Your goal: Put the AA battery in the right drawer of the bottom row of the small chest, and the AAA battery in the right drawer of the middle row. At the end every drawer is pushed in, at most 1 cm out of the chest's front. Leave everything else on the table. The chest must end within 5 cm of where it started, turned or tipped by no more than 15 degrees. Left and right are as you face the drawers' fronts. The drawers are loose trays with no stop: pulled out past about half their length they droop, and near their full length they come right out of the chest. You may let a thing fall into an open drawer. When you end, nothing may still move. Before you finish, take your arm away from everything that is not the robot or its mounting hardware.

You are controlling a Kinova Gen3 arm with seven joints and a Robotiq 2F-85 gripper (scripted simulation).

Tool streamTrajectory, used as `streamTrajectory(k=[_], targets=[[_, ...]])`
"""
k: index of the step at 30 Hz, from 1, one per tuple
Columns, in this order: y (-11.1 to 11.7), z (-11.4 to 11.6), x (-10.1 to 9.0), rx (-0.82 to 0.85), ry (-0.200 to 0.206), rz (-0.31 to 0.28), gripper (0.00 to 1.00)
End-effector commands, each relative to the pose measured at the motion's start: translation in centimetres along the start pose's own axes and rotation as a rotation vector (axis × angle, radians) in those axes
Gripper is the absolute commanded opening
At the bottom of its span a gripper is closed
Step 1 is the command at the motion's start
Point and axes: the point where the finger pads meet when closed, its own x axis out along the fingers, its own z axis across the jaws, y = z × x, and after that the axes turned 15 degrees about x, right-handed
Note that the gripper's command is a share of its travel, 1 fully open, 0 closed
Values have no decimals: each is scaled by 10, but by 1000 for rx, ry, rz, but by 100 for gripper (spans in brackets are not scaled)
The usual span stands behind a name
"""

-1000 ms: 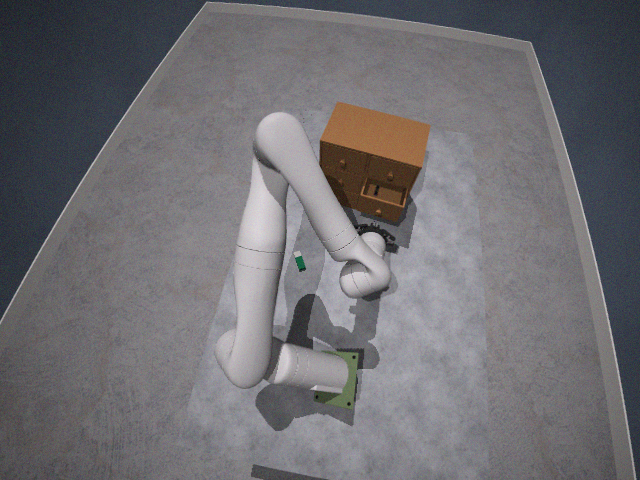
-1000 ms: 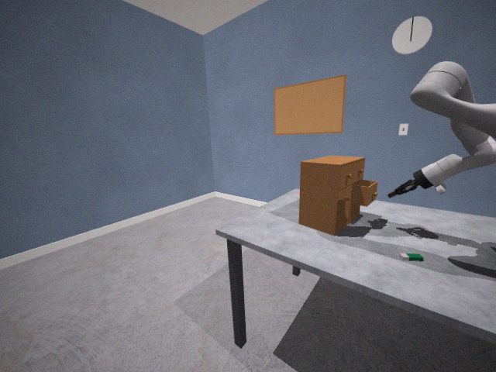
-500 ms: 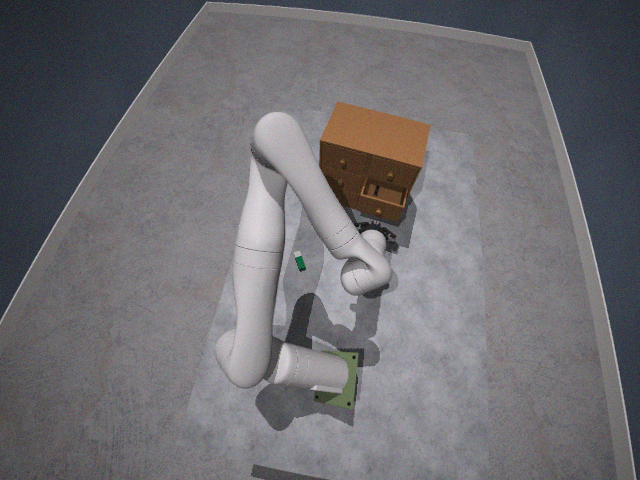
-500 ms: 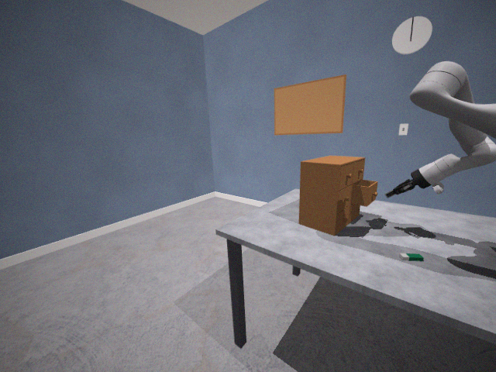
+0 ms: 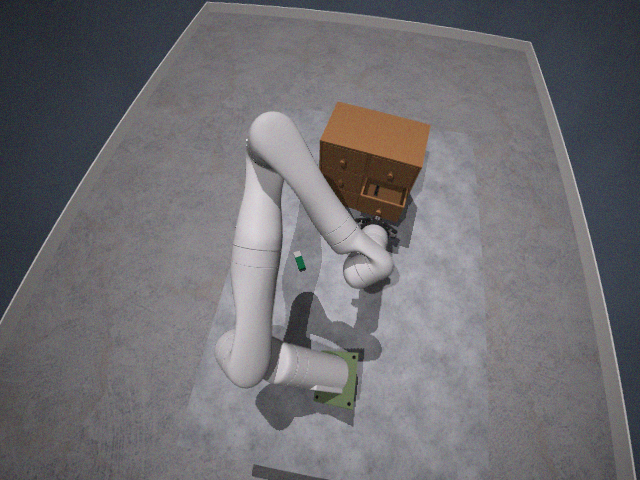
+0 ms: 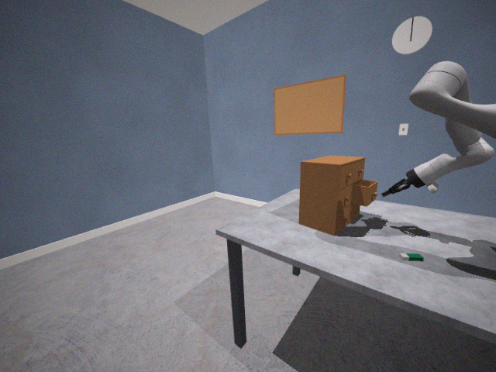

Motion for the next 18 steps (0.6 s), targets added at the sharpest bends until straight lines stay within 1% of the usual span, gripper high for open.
streamTrajectory(k=[1,18], targets=[[-3,2,3,-5,-3,-1,0],[-20,7,23,-5,-3,-1,0]])
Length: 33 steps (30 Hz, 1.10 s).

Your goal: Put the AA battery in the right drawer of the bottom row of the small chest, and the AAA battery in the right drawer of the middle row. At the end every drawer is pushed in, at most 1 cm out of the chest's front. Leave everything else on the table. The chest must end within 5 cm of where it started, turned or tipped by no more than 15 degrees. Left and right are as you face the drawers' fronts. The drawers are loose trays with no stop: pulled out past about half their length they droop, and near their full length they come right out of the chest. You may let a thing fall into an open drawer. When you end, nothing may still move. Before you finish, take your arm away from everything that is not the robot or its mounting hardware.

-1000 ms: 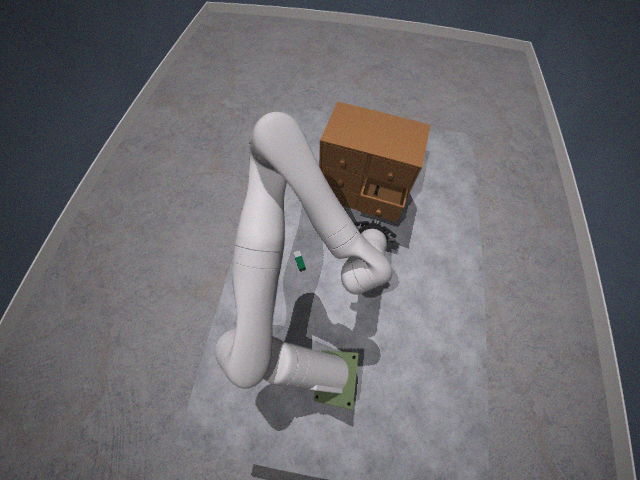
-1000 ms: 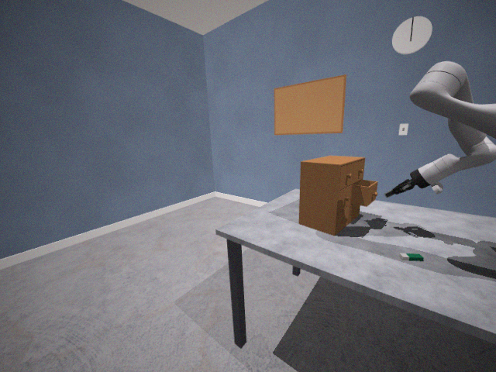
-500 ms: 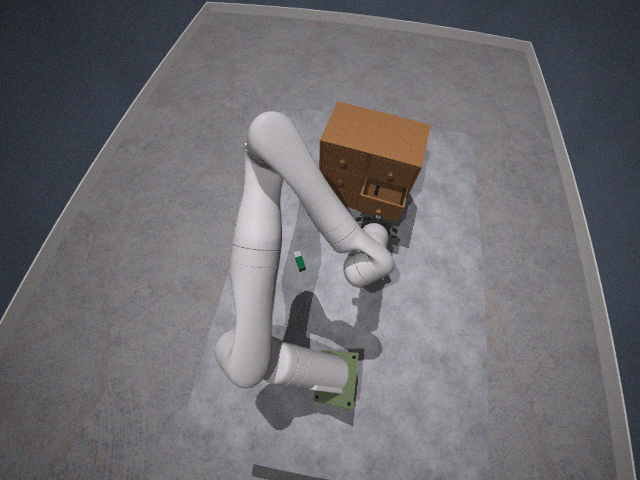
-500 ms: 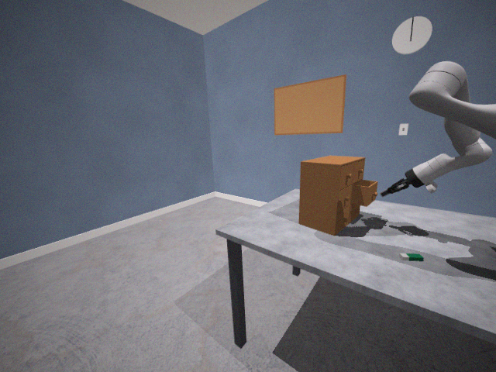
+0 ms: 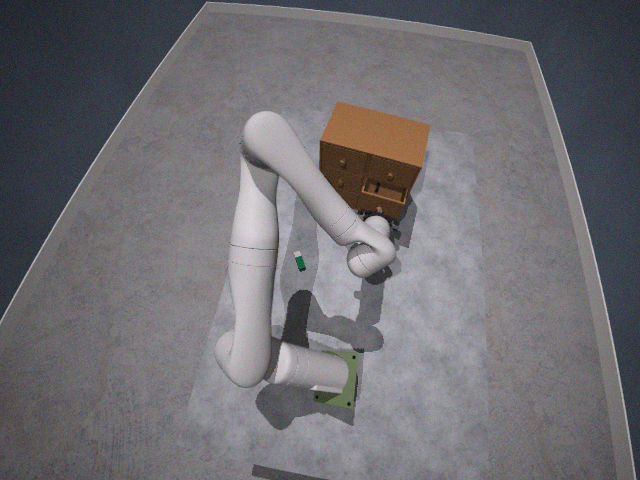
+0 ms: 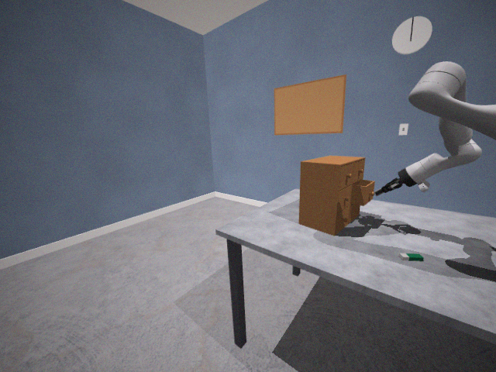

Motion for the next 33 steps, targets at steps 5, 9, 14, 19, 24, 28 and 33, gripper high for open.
streamTrajectory(k=[5,9,14,19,24,28,33], targets=[[-9,4,10,-7,-4,-2,0],[-13,5,15,-7,-4,-2,0],[-17,6,19,-7,-4,-2,0],[-22,8,25,-7,-4,-2,0],[-26,9,30,-7,-4,-2,0],[-29,10,34,-7,-4,-2,0],[-30,10,36,-7,-4,-2,0]])
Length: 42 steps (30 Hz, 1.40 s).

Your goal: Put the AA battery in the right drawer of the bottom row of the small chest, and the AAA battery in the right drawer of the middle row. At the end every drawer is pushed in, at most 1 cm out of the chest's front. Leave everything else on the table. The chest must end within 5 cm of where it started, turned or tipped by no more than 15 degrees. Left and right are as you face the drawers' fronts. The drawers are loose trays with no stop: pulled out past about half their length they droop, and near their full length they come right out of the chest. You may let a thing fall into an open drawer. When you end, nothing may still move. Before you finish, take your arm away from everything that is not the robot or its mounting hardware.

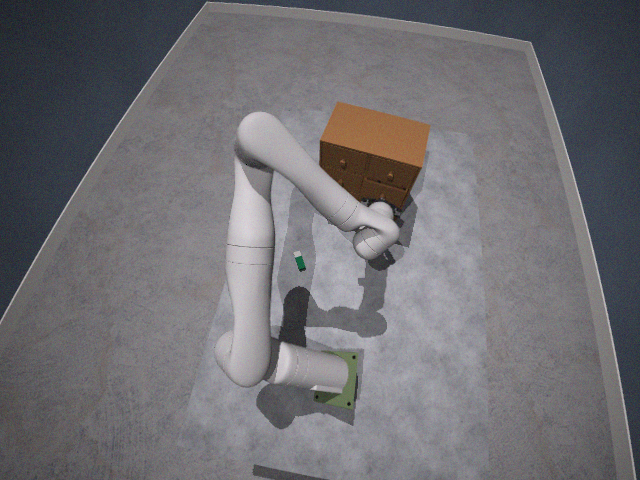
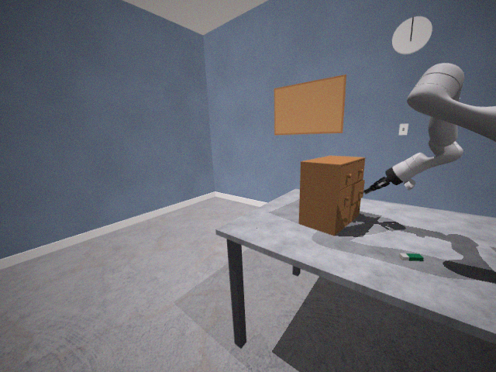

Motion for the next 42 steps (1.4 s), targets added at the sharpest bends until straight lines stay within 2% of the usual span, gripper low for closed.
streamTrajectory(k=[1,42], targets=[[-3,1,1,-3,-2,-2,0],[-6,2,6,-3,-2,-2,0]])
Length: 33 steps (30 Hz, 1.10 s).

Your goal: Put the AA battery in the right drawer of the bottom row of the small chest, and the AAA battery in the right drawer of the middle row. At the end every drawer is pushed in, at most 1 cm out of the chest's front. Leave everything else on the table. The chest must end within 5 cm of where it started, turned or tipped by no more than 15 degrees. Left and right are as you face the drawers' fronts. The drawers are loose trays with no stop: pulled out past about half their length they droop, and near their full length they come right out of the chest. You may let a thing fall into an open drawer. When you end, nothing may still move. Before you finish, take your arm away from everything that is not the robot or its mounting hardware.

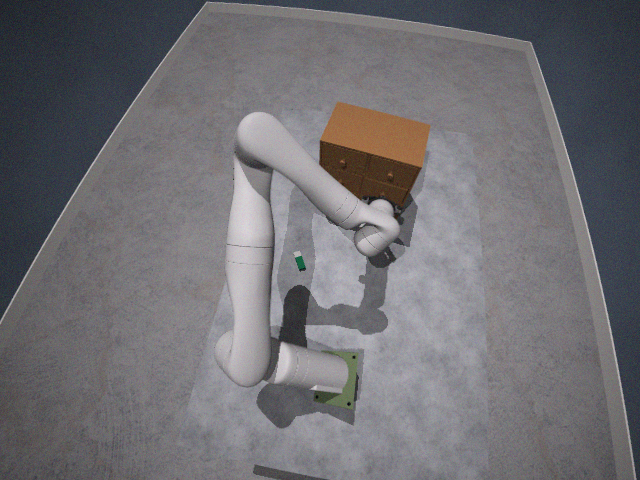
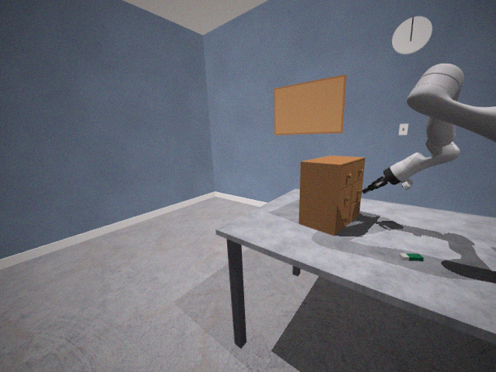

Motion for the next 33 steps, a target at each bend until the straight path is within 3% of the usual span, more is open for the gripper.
streamTrajectory(k=[1,33], targets=[[-1,0,0,-1,-1,-2,0],[1,0,-3,-1,-1,-2,0]])
